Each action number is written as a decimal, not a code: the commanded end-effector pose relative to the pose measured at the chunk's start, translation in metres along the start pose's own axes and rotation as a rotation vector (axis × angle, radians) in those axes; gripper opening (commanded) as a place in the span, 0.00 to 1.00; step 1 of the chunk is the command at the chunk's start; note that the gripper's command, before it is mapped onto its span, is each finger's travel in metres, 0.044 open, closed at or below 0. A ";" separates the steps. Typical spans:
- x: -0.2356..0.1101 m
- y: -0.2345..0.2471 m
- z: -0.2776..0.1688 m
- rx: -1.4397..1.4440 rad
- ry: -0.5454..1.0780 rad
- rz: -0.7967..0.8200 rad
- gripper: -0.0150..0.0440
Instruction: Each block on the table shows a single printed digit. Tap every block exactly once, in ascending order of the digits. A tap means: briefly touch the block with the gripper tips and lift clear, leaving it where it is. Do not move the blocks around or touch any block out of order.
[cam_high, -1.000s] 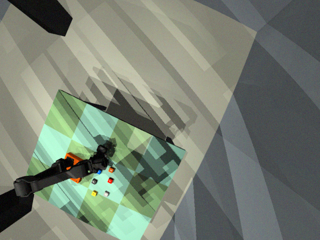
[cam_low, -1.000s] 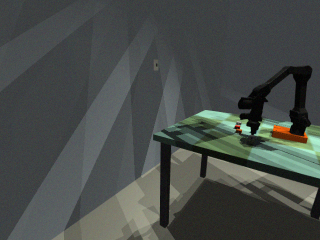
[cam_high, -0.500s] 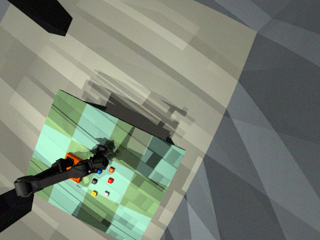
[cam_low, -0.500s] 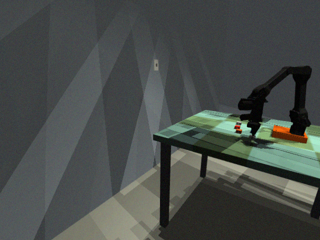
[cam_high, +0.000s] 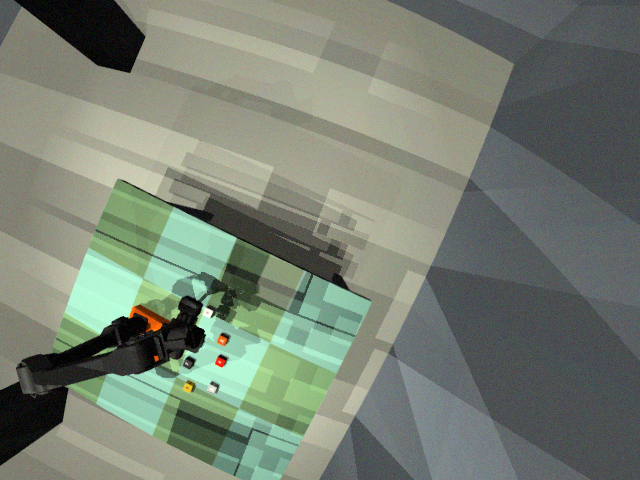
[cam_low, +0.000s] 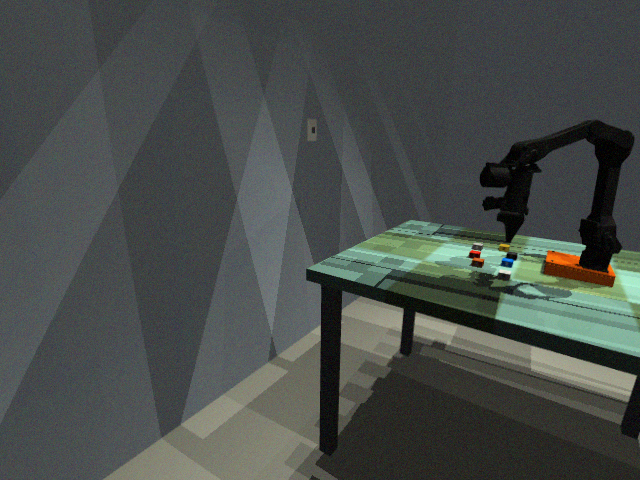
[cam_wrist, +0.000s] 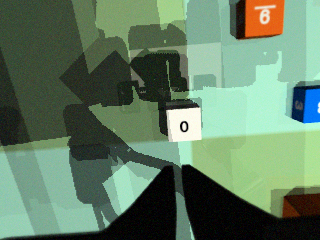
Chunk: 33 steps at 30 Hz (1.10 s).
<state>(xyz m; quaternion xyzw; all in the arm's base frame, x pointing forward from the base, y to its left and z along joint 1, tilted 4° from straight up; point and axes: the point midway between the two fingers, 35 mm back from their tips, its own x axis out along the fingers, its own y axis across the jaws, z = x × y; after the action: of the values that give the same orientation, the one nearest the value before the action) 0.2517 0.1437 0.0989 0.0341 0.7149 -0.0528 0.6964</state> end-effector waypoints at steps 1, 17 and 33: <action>-0.011 -0.002 -0.004 0.004 0.014 -0.008 0.29; -0.019 -0.140 0.058 0.065 -0.005 -0.008 0.29; -0.019 -0.332 0.043 0.007 0.009 -0.035 0.29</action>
<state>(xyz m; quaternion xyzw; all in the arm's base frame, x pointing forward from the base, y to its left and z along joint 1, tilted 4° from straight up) 0.2699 -0.1597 0.1258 0.0327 0.7136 -0.0735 0.6959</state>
